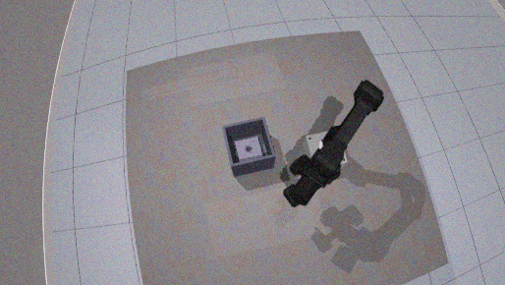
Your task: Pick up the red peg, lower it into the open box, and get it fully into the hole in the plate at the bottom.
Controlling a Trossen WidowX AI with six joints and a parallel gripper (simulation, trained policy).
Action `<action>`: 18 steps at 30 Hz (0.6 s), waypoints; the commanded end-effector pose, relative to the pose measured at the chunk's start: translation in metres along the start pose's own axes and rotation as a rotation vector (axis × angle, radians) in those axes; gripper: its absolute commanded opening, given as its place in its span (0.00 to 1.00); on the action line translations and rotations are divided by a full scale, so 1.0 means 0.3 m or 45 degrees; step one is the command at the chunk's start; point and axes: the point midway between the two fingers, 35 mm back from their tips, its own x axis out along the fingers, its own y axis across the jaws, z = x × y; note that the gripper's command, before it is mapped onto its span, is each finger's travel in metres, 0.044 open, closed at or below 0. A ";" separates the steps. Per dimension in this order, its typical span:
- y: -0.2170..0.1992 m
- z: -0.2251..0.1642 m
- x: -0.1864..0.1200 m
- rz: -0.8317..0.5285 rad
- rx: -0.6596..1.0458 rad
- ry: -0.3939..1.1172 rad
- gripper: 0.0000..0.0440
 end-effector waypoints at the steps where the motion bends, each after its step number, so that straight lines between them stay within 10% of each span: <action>1: -0.024 0.027 0.032 -0.077 0.006 -0.054 1.00; 18: -0.062 0.105 0.192 -0.257 -0.035 -0.221 1.00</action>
